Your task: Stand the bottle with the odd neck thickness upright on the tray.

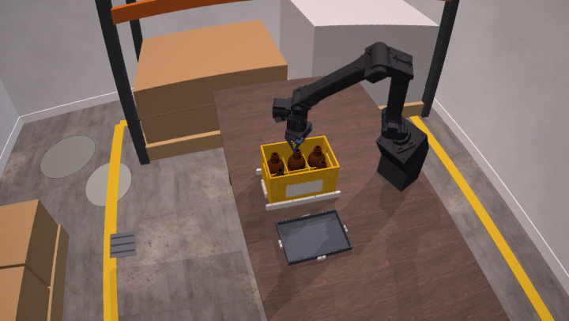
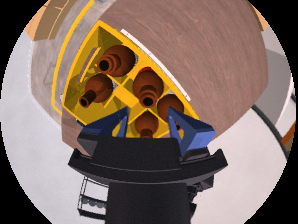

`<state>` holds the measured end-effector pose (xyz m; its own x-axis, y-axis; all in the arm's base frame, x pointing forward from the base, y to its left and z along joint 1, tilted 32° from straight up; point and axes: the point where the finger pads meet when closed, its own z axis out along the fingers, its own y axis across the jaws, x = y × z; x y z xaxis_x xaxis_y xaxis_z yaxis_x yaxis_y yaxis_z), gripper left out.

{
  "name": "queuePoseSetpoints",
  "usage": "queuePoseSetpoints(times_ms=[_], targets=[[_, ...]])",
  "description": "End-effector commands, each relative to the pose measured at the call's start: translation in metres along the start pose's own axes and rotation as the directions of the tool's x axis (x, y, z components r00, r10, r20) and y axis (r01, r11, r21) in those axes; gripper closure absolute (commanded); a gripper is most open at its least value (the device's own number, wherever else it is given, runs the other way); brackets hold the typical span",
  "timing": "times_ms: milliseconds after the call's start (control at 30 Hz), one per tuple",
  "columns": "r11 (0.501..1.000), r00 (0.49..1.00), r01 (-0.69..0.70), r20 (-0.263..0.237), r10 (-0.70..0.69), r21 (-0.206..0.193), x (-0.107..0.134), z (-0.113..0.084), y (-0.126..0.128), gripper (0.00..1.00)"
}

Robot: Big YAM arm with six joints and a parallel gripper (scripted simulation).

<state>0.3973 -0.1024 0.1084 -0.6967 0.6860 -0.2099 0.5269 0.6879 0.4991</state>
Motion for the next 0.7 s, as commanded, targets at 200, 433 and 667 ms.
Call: queuePoseSetpoints(times_ms=[200,433,667], targets=[[1.0,1.0,0.001,0.015,-0.001,-0.003,-0.0177,-0.0014,0.0018,0.39],[1.0,1.0,0.001,0.015,-0.001,-0.003,-0.0177,-0.0014,0.0018,0.39],[1.0,1.0,0.001,0.015,-0.001,-0.003,-0.0177,-0.0014,0.0018,0.39]])
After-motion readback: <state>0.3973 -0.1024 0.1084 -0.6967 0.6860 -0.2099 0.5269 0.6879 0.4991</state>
